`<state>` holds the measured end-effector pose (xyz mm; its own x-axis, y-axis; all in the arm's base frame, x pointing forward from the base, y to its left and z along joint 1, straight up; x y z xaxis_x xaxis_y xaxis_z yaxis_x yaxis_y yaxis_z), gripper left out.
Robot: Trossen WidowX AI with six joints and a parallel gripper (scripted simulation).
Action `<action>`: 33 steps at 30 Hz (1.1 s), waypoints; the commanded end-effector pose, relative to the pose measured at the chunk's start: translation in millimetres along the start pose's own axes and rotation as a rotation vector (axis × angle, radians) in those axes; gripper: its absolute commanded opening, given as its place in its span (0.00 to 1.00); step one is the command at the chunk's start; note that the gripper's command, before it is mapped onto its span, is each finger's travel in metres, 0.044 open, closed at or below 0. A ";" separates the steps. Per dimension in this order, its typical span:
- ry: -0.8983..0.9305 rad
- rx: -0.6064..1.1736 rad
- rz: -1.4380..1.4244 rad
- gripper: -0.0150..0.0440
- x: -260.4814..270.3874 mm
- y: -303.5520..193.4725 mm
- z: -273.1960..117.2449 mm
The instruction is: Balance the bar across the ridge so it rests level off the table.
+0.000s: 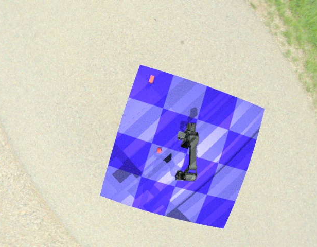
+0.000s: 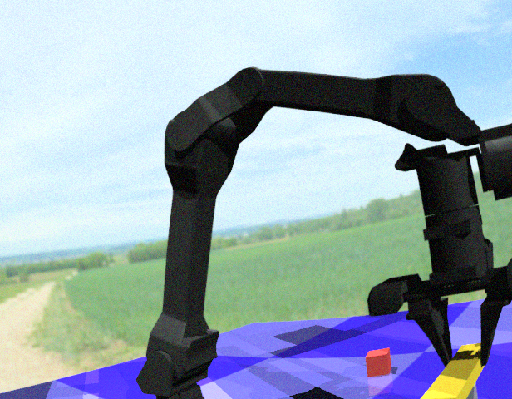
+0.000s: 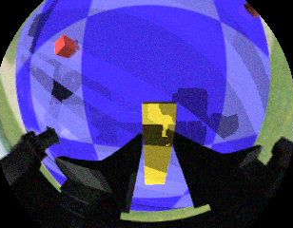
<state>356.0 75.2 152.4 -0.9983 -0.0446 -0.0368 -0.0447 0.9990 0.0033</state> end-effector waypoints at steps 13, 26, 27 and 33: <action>0.000 0.000 0.000 0.70 0.0 0.0 0.0; -0.010 -0.002 0.000 1.00 -3.5 0.5 -31.4; -0.014 -0.002 0.000 1.00 -3.8 0.5 -44.1; -0.030 -0.005 0.000 1.00 2.4 -0.7 -99.6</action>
<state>354.5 74.9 232.7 -0.9972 -0.0451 -0.0598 -0.0456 0.9989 0.0072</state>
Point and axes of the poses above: the point midway between the two fingers, 35 mm back from their tips, its own z axis out along the fingers, its own x axis across the jaws, y = z × x, the point moved 4 cm from there along -z, back along the fingers, and after that the axes turned 1 degree about -z, right-handed, at the moved point
